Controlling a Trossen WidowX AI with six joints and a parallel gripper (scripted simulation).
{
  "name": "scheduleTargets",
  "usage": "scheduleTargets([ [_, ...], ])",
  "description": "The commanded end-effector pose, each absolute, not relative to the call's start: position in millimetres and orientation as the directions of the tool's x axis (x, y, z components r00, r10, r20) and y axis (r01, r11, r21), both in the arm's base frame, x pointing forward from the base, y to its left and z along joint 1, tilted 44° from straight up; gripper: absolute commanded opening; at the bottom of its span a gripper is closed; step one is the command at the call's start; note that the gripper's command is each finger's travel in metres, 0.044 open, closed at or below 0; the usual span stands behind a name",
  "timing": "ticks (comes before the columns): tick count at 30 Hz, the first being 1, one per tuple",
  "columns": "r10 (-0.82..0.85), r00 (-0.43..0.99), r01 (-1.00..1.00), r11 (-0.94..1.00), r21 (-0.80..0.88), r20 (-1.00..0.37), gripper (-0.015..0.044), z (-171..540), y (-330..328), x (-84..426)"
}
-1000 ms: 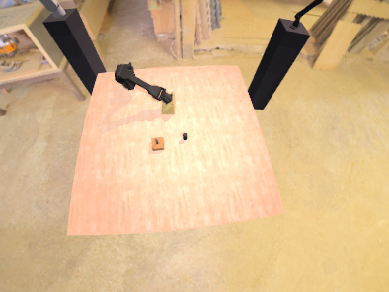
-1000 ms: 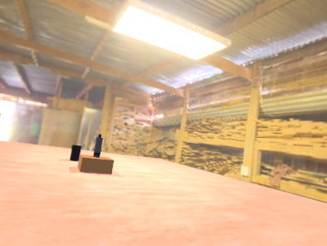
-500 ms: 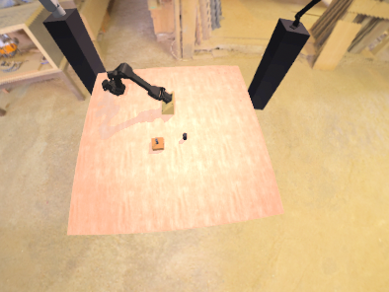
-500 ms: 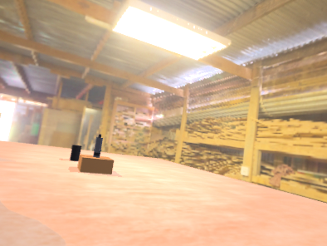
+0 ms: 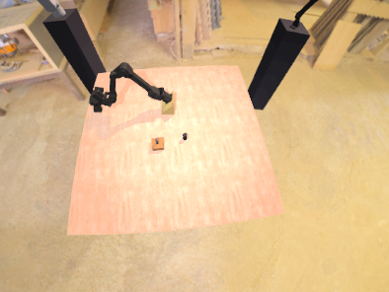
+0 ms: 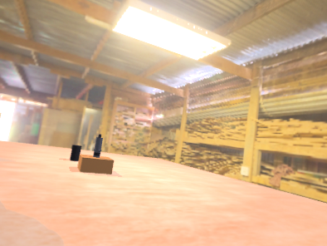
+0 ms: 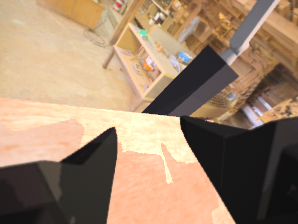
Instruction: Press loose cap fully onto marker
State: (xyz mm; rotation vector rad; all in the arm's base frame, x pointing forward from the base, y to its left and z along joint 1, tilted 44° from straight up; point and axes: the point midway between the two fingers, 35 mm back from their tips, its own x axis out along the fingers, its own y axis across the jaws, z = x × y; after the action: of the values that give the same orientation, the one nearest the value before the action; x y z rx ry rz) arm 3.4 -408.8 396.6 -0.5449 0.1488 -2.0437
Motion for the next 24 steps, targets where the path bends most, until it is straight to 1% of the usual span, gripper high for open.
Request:
scheduleTargets([
  [1,-0.915,-0.293,0.877,-0.373,-0.302,0.279,0.0246,394,-414,51],
  [5,-0.967,-0.148,0.932,-0.207,-0.299,0.210,0.0246,384,-415,105],
  [10,-0.993,0.041,0.949,0.003,-0.316,0.112,0.0246,366,-403,177],
  [13,-0.991,0.112,0.941,0.082,-0.328,0.072,0.0246,359,-395,204],
  [18,-0.969,0.248,0.891,0.235,-0.389,-0.018,0.0246,341,-374,257],
  [23,-0.911,0.388,0.768,0.404,-0.498,-0.141,0.0246,315,-339,315],
  [24,-0.902,0.408,0.752,0.421,-0.507,-0.144,0.0246,312,-332,323],
])
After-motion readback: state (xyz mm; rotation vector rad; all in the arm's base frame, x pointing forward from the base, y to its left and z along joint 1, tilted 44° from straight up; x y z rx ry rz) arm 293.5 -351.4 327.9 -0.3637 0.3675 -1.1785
